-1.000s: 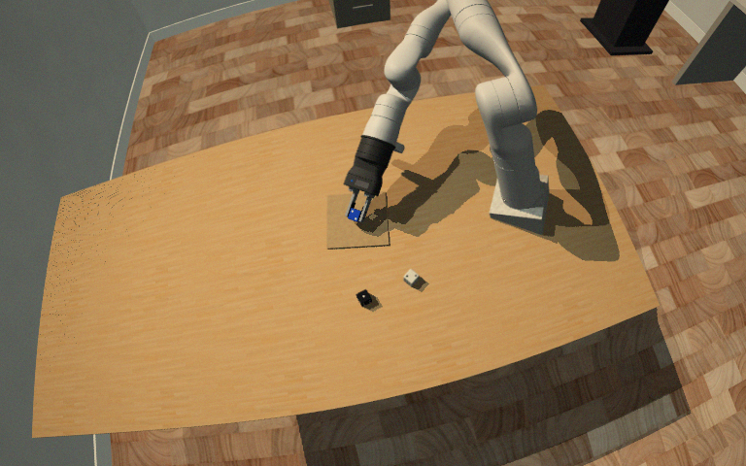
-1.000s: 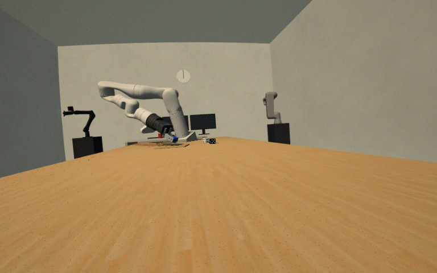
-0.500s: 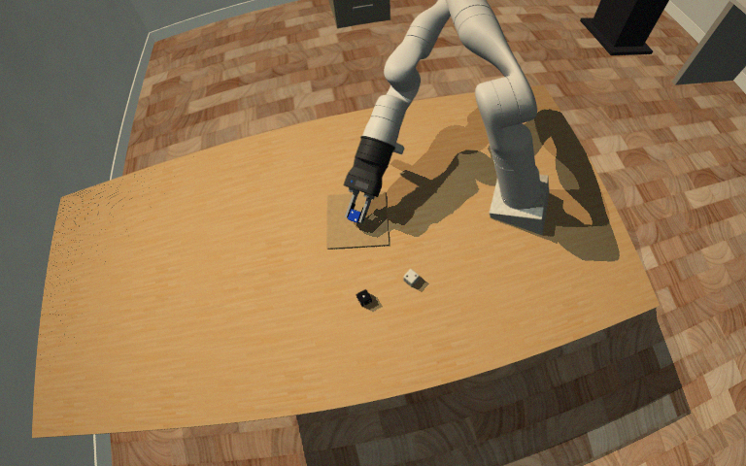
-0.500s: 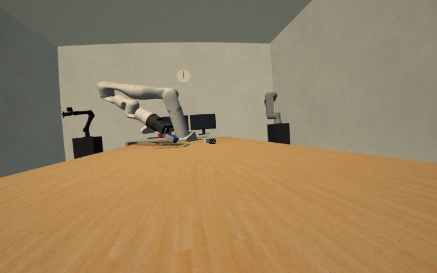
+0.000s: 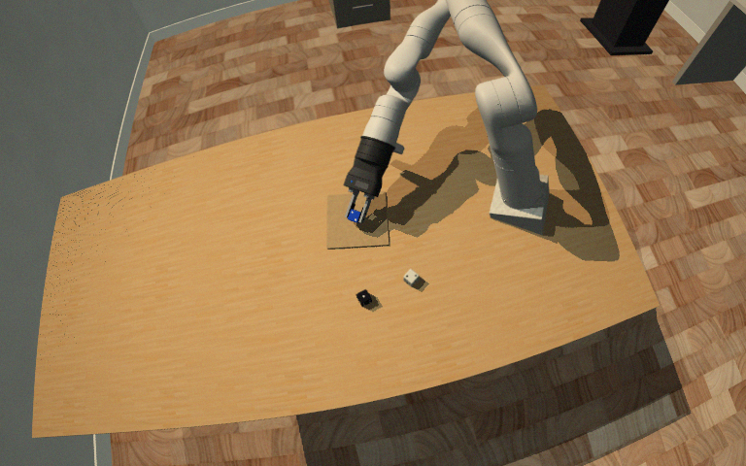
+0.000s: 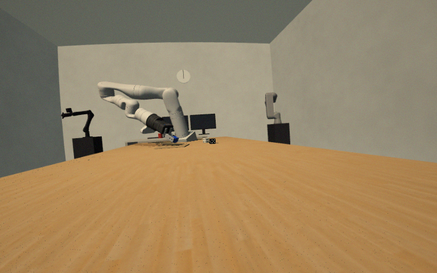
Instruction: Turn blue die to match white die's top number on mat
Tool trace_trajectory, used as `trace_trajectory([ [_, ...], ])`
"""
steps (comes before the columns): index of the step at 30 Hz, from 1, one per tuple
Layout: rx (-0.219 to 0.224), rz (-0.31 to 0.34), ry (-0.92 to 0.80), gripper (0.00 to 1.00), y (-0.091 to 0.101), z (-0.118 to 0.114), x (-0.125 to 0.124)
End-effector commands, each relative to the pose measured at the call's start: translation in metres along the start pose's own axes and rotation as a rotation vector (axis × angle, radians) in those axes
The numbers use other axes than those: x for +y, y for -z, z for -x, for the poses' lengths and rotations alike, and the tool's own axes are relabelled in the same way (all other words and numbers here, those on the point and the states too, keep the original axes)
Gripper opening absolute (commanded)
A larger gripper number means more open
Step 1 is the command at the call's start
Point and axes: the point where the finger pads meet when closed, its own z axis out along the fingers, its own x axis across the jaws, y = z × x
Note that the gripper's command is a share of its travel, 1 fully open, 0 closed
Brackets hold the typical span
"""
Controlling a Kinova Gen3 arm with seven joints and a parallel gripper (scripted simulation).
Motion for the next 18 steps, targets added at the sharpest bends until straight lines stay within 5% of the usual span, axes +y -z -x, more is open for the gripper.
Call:
trace_trajectory([
  [1,-0.006,-0.001,0.011,0.49,-0.0006,0.0026,-0.0013],
  [18,-0.006,-0.001,0.011,0.49,-0.0018,0.0027,-0.0035],
])
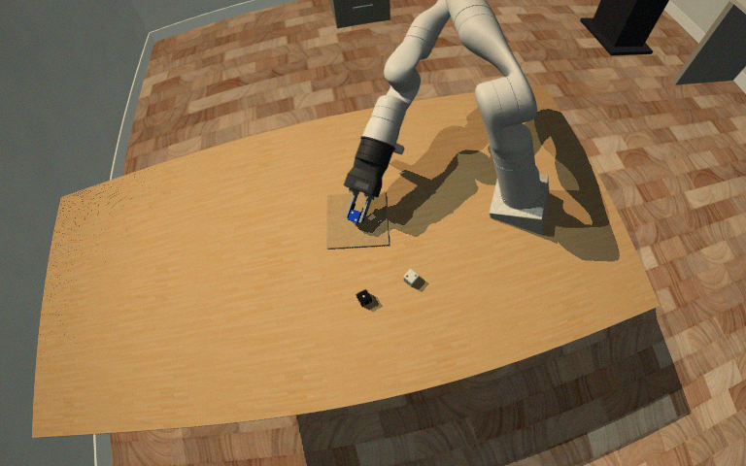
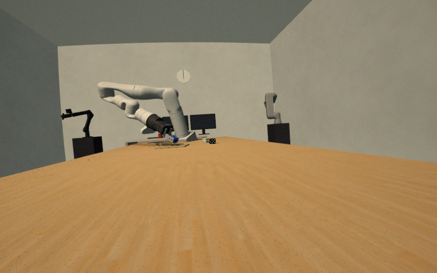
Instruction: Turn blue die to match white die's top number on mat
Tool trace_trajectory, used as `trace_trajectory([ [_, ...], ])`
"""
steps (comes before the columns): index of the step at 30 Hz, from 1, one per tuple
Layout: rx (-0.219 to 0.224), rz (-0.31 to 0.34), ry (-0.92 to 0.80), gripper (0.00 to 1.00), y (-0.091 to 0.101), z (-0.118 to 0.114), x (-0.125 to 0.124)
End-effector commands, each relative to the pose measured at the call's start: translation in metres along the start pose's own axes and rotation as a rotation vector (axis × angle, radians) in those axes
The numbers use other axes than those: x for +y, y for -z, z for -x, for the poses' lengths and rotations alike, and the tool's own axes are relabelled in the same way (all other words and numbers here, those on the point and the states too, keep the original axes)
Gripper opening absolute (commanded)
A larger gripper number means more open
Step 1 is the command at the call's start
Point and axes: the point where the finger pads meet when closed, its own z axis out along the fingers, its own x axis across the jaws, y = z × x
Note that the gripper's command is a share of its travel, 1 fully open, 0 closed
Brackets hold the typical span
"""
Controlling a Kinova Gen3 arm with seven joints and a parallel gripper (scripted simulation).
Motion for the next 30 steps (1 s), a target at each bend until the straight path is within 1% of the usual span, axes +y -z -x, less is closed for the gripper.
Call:
trace_trajectory([
  [1,-0.006,0.0,0.011,0.49,-0.0015,0.0026,-0.0025],
  [16,-0.006,0.0,0.011,0.49,-0.0053,0.0027,-0.0096],
  [30,-0.006,0.0,0.011,0.49,-0.0056,0.0027,-0.0102],
])
